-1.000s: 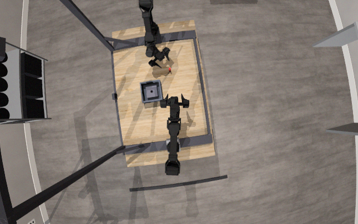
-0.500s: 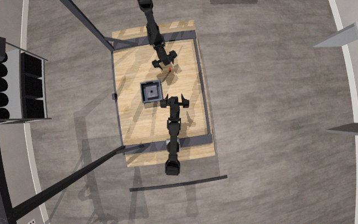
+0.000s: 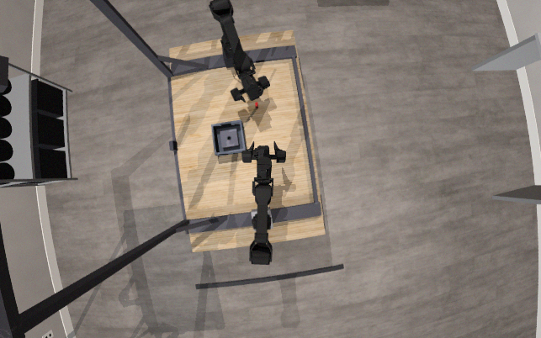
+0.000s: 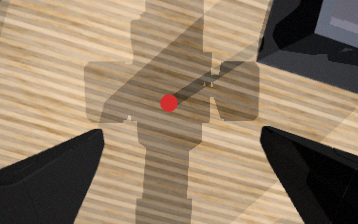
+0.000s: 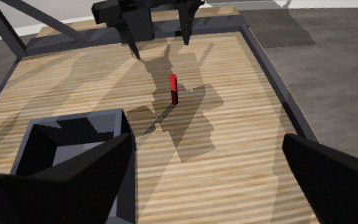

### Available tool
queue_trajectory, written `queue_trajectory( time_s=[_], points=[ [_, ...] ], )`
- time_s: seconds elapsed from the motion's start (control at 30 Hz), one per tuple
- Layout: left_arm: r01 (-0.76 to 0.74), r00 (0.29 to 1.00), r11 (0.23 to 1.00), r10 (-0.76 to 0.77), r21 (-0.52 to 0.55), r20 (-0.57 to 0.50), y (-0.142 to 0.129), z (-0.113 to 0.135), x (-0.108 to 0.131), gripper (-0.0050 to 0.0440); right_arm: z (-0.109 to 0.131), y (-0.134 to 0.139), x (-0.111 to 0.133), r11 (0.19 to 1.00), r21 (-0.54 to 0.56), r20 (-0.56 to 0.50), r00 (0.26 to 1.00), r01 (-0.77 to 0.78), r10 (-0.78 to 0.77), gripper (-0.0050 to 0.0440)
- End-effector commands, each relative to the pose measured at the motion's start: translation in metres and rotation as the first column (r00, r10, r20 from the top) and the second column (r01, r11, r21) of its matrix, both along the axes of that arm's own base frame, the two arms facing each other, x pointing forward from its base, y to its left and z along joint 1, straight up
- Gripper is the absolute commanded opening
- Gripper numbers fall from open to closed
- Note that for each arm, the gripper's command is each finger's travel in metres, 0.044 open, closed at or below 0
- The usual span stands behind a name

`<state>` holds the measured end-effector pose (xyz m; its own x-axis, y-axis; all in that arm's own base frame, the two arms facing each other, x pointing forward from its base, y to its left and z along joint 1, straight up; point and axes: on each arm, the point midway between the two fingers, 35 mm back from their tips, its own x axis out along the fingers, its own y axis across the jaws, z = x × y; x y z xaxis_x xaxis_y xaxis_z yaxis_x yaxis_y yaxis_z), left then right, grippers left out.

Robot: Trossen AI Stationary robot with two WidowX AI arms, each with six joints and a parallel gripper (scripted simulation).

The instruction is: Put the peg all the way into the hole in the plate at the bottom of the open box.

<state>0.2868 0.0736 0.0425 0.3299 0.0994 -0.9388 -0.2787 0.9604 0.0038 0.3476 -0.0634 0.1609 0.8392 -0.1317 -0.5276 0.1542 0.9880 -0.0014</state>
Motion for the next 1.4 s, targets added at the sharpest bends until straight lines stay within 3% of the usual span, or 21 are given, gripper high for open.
queue_trajectory(
  time_s=[0.0, 0.23, 0.43, 0.5, 0.67, 0.97, 1.23, 1.37],
  points=[
    [0.006, 1.0, 1.0, -0.006, -0.001, 0.023, 0.001, 0.009, 0.007, 0.044, 0.006, 0.0, 0.001, 1.0, -0.002, 0.017, 1.0, 0.001, -0.001, 0.044],
    [0.003, 1.0, 1.0, -0.003, 0.001, 0.021, 0.001, 0.008, 0.005, 0.044, 0.006, 0.0, 0.001, 1.0, -0.002, 0.017, 1.0, 0.001, -0.001, 0.044],
    [-0.069, 0.998, 0.998, 0.069, 0.0, 0.012, 0.001, 0.0, 0.007, 0.0296, 0.006, 0.0, 0.001, 1.0, -0.002, 0.017, 1.0, 0.001, -0.001, 0.044],
    [-0.069, 0.998, 0.998, 0.069, 0.0, 0.012, 0.001, 0.0, 0.007, 0.0296, 0.006, 0.0, 0.001, 1.0, -0.002, 0.017, 1.0, 0.001, -0.001, 0.044],
    [-0.266, 0.964, 0.964, 0.266, -0.004, 0.025, 0.002, -0.005, 0.014, 0.0176, 0.006, 0.0, 0.001, 1.0, -0.002, 0.017, 1.0, 0.001, -0.001, 0.044],
    [-0.468, 0.883, 0.884, 0.468, -0.01, 0.021, 0.002, -0.016, 0.019, 0.017, 0.006, 0.0, 0.001, 1.0, -0.002, 0.017, 1.0, 0.001, -0.001, 0.044],
    [-0.493, 0.87, 0.87, 0.493, -0.011, 0.023, 0.002, -0.016, 0.019, 0.017, 0.006, 0.0, 0.001, 1.0, -0.002, 0.017, 1.0, 0.001, -0.001, 0.044],
    [-0.492, 0.87, 0.87, 0.492, -0.005, 0.002, 0.006, -0.032, 0.014, 0.017, 0.006, 0.0, 0.001, 1.0, -0.002, 0.017, 1.0, 0.001, -0.001, 0.044]
  ],
)
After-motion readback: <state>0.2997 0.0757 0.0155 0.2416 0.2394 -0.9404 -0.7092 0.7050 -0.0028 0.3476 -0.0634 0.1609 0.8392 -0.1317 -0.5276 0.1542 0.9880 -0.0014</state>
